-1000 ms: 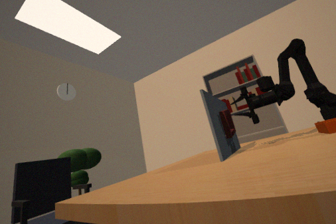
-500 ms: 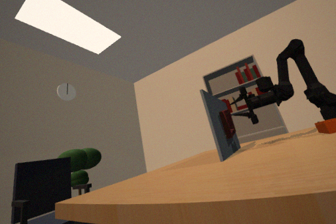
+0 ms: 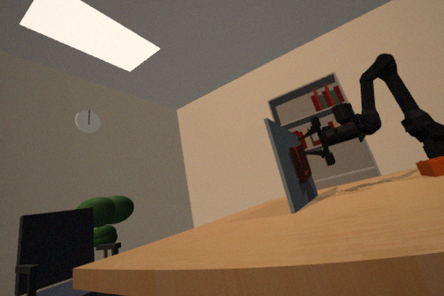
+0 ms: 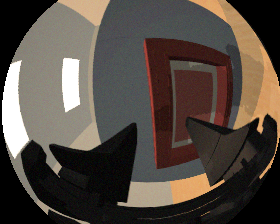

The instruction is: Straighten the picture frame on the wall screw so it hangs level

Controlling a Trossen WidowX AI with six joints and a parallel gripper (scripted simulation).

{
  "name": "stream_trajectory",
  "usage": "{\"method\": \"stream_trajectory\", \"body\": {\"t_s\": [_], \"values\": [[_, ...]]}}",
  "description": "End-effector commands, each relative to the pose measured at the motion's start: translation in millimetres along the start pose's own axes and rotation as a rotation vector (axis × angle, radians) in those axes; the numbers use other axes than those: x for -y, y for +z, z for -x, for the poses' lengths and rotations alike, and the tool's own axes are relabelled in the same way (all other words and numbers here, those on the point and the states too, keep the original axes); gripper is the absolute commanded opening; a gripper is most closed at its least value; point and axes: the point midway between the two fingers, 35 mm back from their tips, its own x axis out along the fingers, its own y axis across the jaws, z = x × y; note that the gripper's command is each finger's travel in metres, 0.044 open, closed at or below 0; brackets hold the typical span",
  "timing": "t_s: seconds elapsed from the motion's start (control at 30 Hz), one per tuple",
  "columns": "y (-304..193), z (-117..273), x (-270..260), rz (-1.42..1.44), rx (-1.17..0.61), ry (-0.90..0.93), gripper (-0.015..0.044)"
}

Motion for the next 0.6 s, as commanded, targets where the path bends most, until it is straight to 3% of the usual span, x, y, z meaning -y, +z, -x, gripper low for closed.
{"method": "stream_trajectory", "body": {"t_s": [0.0, 0.57], "values": [[-0.6, -7.6, 0.0, 0.003, -0.003, 0.001, 0.0260], [-0.4, -16.5, 0.3, 0.003, -0.003, 0.002, 0.0260]]}}
